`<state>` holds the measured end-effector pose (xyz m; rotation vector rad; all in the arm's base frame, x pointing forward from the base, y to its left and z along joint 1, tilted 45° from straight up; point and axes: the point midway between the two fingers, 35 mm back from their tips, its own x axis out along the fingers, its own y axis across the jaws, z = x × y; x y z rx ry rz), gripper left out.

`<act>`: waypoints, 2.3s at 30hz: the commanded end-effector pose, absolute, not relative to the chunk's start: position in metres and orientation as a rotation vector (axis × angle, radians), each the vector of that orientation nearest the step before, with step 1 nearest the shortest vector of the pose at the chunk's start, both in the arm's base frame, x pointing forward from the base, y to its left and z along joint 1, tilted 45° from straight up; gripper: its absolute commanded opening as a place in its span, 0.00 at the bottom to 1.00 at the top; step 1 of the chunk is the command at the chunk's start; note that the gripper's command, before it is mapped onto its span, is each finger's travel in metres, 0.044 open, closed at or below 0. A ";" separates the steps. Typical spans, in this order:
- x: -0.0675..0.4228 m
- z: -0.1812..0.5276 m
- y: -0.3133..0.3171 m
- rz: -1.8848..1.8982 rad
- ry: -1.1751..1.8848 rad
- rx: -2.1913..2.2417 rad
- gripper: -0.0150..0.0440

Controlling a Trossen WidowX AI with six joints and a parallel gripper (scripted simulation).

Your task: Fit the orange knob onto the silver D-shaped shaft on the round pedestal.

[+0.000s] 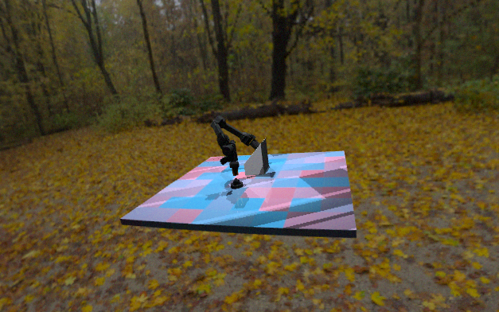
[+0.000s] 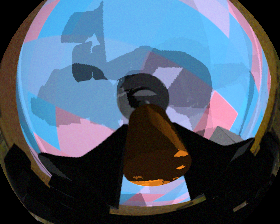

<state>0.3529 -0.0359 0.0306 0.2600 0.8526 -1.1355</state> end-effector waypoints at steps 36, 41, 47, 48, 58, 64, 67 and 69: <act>0.361 0.017 -0.053 -1.128 0.843 0.258 0.25; 0.359 0.020 -0.051 -1.128 0.843 0.258 0.25; 0.357 0.020 -0.051 -1.071 0.910 0.155 0.25; 0.356 0.020 -0.051 -1.051 0.933 0.119 0.25; 0.357 0.018 -0.052 -1.031 0.954 0.084 0.25; 0.359 0.019 -0.052 -1.031 0.954 0.084 0.25; 0.360 0.020 -0.052 -1.031 0.954 0.084 0.25; 0.360 0.018 -0.054 -1.031 0.954 0.084 0.25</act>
